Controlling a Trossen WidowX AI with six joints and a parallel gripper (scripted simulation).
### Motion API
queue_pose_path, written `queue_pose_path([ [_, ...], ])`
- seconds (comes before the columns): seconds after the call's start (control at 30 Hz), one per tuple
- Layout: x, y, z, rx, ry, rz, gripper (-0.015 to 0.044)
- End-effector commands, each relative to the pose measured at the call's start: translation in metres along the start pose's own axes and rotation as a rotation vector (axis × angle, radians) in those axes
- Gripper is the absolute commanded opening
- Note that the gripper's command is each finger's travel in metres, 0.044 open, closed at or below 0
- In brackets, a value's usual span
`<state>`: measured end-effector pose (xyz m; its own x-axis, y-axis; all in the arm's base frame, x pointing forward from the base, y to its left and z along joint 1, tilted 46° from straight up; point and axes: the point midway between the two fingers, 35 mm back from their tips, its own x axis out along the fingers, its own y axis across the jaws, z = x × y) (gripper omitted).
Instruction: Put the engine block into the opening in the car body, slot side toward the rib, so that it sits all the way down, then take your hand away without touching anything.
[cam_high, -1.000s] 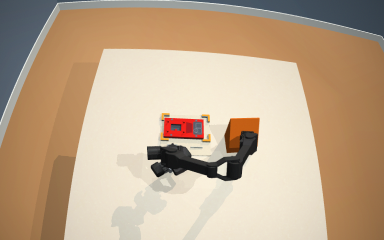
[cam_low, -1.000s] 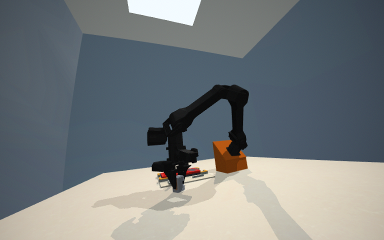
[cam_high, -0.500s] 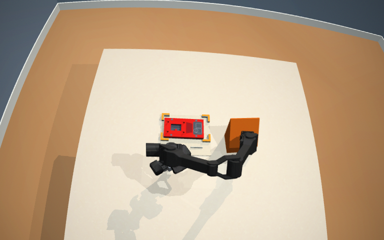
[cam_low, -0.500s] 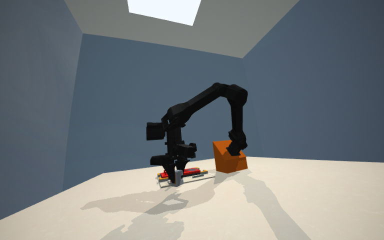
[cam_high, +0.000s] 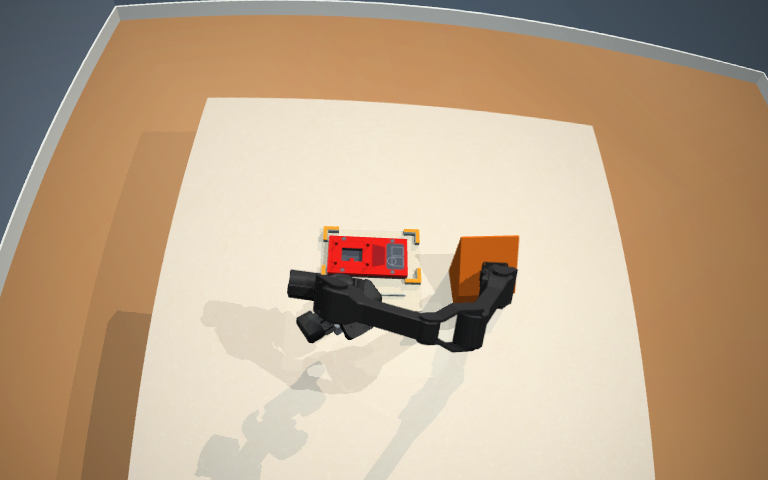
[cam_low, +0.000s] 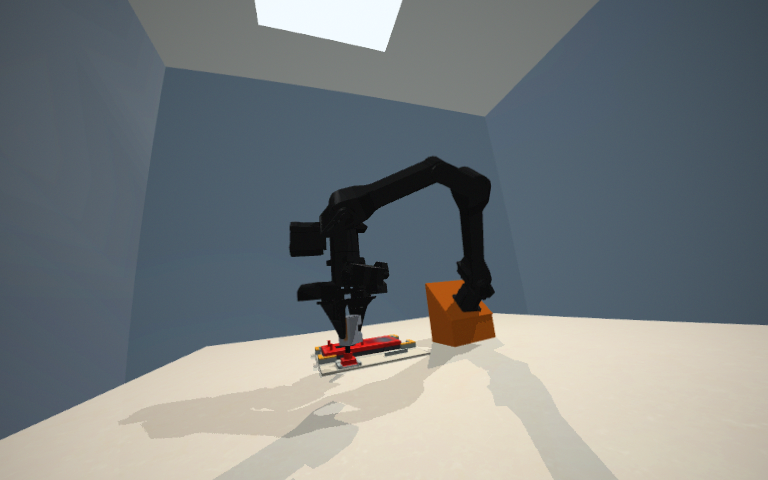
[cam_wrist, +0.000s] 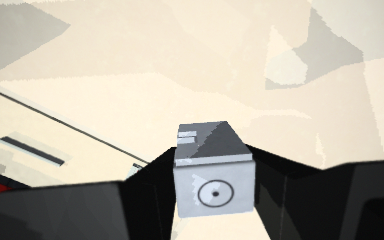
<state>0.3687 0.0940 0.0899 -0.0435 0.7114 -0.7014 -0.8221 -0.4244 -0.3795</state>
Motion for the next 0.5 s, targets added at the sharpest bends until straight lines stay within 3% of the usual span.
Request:
queue_pose_path([
  [0.0,-0.011,0.000,0.000,-0.004,0.003,0.002,0.0000],
  [0.47,-0.056,0.004,0.003,-0.004,-0.001,0.001,0.0000],
])
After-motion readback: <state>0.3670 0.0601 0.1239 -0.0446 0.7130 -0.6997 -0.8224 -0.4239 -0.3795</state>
